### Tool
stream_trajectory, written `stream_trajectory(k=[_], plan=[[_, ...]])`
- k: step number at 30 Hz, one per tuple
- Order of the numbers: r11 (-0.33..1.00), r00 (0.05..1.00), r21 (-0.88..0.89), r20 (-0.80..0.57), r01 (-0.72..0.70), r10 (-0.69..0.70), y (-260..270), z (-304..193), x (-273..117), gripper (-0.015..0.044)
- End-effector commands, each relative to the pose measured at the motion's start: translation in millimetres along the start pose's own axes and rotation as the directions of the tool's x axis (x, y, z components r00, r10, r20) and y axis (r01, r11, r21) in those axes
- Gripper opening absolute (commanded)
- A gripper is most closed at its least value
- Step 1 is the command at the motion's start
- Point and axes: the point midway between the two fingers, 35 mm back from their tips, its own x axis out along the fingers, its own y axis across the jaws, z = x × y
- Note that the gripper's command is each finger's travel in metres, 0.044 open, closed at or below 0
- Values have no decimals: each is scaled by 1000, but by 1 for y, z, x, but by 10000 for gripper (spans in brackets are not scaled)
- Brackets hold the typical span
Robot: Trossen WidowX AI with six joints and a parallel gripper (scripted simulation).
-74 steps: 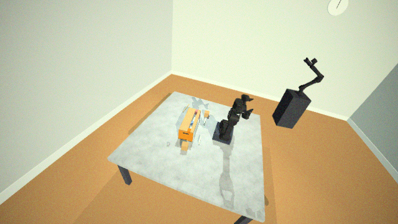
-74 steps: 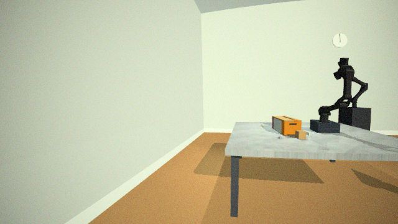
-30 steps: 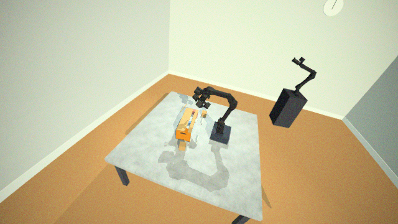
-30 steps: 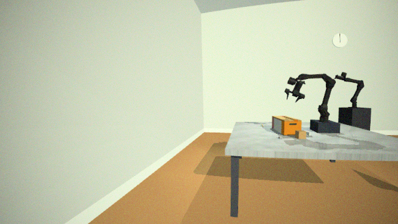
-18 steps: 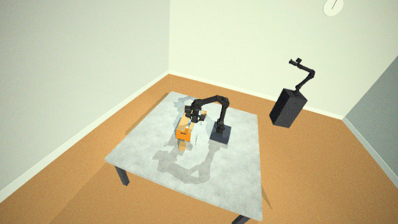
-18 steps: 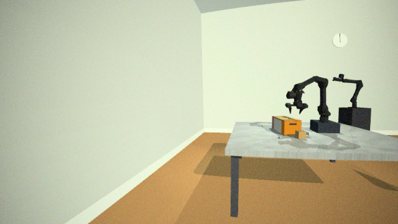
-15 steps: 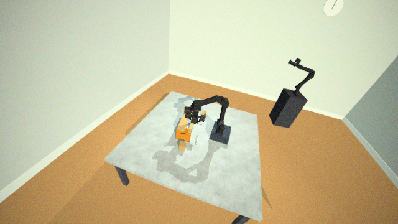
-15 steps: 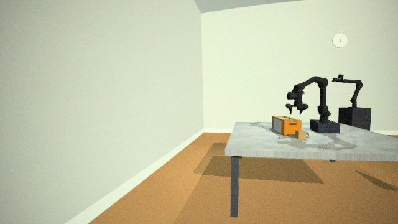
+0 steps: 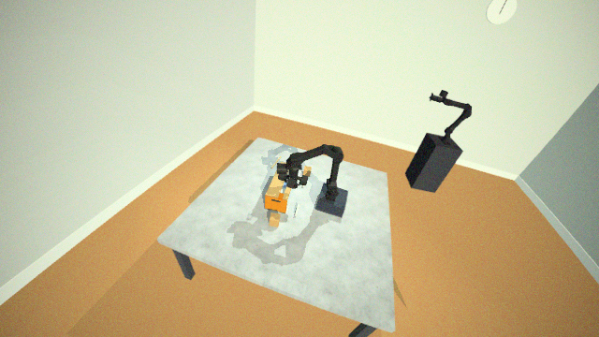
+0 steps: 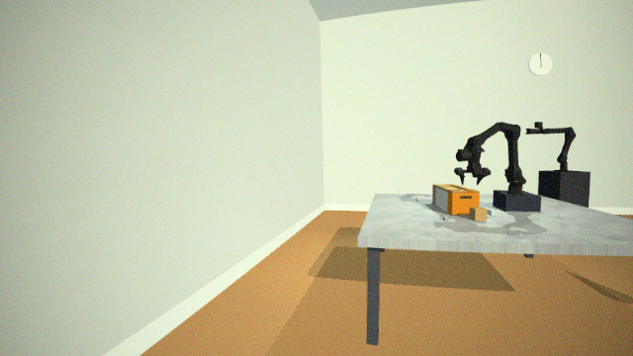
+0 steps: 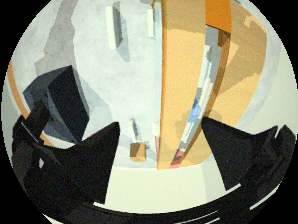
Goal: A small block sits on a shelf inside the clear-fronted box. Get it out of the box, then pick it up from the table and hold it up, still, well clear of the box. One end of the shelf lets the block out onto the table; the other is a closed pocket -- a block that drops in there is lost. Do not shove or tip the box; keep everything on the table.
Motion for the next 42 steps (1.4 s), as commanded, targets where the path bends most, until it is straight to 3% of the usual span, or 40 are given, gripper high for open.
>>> stream_trajectory(k=[1,42], plan=[[1000,1000,2,4,-6,6,0,3,8,400],[1000,1000,8,1,-2,2,-1,14,60,400]])
